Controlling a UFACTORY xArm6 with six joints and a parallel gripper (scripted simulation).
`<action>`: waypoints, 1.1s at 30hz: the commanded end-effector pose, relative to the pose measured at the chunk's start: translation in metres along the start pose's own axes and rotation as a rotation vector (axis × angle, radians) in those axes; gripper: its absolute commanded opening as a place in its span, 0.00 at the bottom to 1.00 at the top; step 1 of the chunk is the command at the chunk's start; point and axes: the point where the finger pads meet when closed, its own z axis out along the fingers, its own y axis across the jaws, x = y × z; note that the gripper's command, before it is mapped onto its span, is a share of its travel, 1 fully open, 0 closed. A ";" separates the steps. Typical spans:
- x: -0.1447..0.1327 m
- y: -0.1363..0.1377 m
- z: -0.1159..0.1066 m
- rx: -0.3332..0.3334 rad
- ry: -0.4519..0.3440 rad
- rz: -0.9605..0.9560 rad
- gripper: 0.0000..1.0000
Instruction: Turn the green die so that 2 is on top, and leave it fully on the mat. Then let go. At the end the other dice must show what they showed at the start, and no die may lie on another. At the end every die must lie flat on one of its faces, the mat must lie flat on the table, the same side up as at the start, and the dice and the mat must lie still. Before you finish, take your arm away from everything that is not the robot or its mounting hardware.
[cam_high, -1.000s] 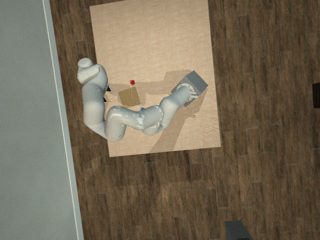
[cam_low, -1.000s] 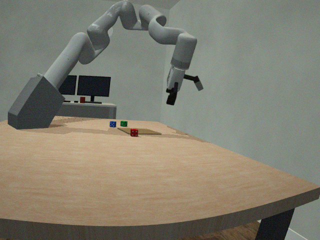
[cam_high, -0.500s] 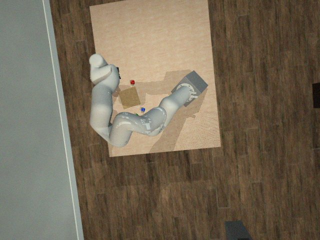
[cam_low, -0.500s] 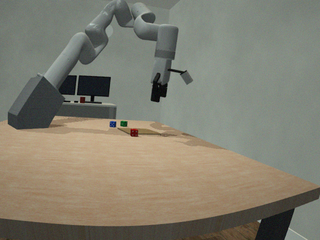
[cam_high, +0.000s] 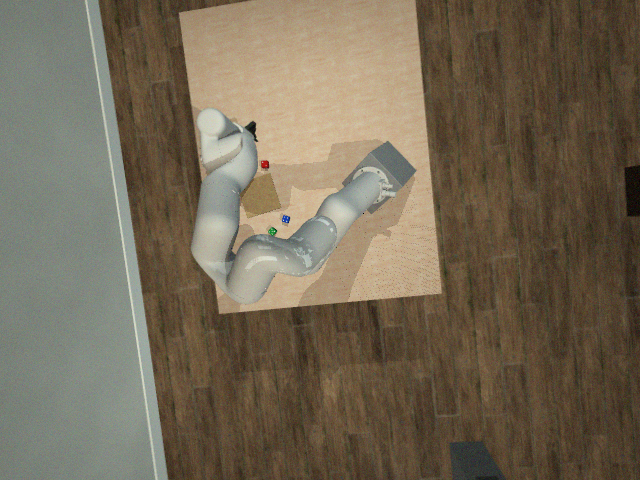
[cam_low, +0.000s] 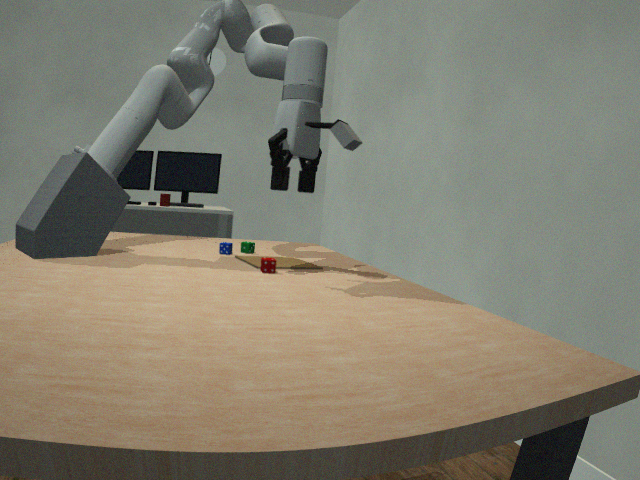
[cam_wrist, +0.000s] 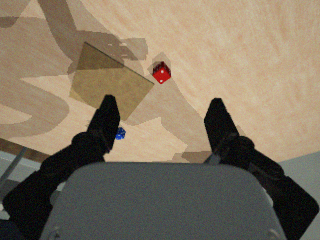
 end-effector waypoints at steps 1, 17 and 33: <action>0.001 0.001 -0.001 -0.005 0.006 0.003 1.00; 0.001 0.001 0.012 -0.005 0.005 0.004 1.00; 0.001 0.002 0.102 -0.005 0.005 0.004 1.00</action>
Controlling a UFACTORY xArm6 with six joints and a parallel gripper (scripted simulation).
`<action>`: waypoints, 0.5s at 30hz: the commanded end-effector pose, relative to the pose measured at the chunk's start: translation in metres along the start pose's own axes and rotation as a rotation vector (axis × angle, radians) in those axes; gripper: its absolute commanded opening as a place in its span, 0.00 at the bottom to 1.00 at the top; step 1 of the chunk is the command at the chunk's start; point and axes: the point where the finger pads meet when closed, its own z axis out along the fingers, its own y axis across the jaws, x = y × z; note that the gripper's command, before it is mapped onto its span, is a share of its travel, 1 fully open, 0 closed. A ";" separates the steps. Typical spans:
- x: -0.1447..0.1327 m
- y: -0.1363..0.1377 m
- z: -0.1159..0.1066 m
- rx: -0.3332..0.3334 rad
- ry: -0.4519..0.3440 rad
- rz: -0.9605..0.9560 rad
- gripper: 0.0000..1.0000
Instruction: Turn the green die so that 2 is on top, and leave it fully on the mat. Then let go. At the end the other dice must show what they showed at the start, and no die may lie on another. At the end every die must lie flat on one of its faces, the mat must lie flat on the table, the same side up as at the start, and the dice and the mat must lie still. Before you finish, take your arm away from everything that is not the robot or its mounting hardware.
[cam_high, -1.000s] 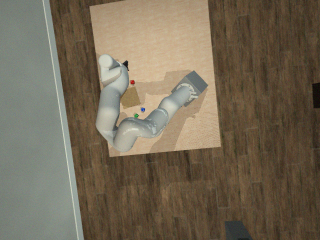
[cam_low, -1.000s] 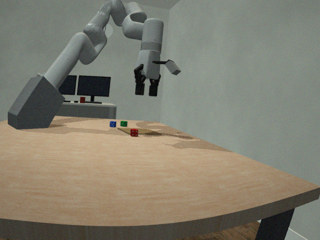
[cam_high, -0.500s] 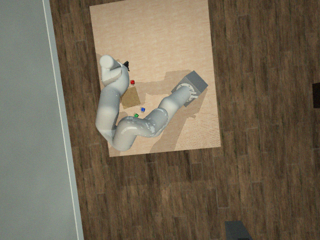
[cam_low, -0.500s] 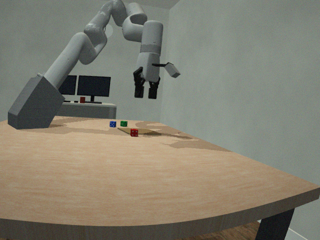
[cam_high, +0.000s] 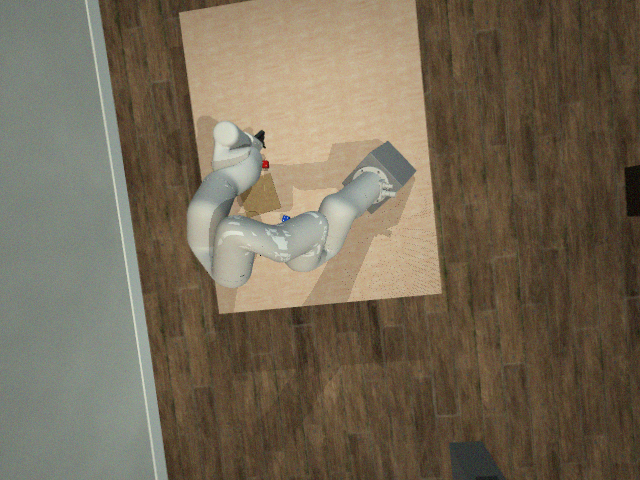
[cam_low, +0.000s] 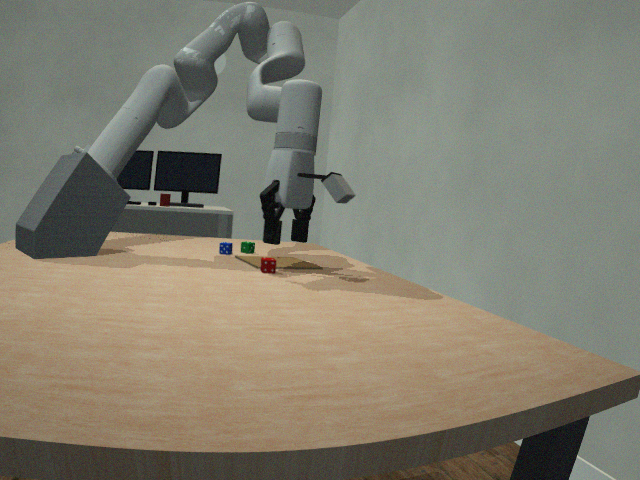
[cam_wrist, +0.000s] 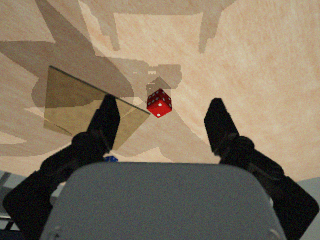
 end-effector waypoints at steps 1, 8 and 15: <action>0.005 -0.001 0.011 0.006 0.010 -0.003 1.00; 0.005 -0.001 0.012 0.006 0.010 -0.003 1.00; 0.005 -0.001 0.012 0.006 0.010 -0.003 1.00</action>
